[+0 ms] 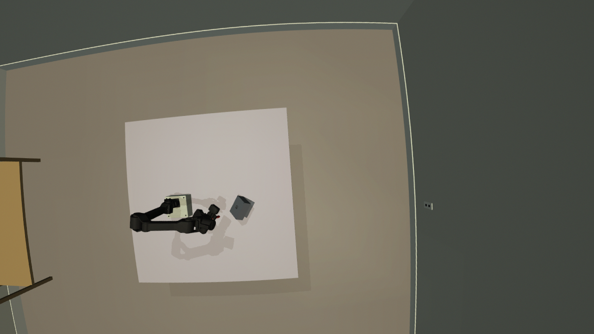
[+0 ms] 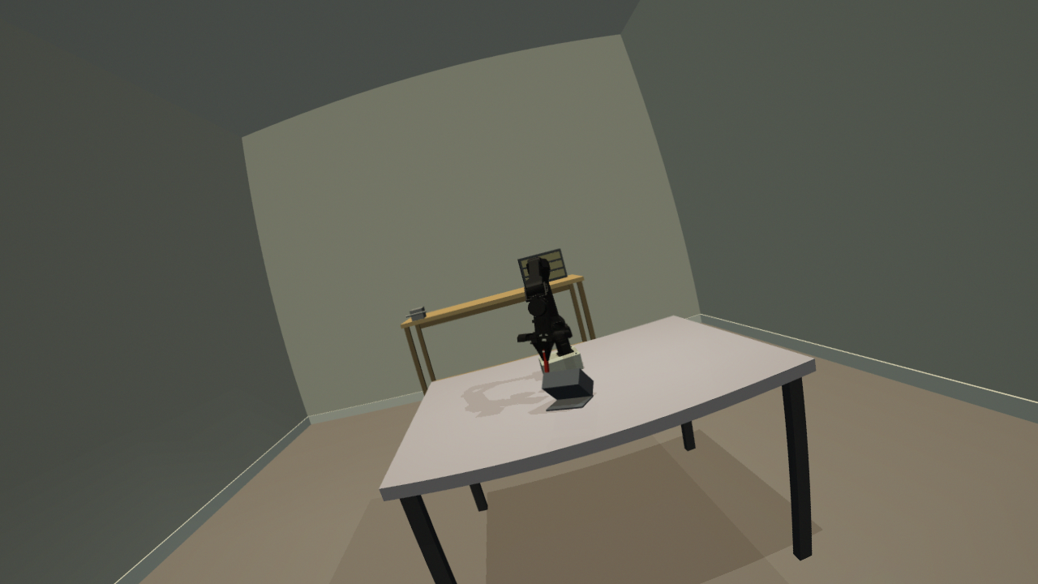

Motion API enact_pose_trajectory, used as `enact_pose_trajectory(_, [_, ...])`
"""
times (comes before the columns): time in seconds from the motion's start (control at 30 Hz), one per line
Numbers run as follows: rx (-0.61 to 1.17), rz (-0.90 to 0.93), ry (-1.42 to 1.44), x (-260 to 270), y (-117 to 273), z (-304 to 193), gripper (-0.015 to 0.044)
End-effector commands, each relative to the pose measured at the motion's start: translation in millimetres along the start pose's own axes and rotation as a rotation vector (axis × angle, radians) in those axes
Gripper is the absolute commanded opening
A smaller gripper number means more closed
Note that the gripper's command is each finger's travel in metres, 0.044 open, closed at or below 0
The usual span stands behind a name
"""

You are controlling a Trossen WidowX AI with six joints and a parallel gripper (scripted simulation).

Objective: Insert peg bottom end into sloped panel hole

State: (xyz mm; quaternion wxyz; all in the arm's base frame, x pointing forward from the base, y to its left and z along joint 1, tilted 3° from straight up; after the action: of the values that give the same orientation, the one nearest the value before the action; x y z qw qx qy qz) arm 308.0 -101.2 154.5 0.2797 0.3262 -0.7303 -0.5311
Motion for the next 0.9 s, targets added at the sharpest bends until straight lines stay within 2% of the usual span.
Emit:
enact_pose_trajectory(0.0, [0.026,0.006,0.001,-4.4,1.0,1.9,0.0000])
enact_pose_trajectory(0.87, [0.178,0.005,0.025,-35.5,10.7,6.2,0.0000])
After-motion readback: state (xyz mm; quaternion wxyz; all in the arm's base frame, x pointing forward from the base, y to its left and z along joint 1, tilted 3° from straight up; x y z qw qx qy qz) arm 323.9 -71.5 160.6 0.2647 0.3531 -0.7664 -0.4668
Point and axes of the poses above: the point midway between the two fingers, 35 mm back from their tips, its own y axis back along the fingers, its own x axis across the jaws, z = x × y, the point moved 4 cm from there along y, back along the fingers, and after that the axes turned 1 degree about -y, right-handed, at the moved point
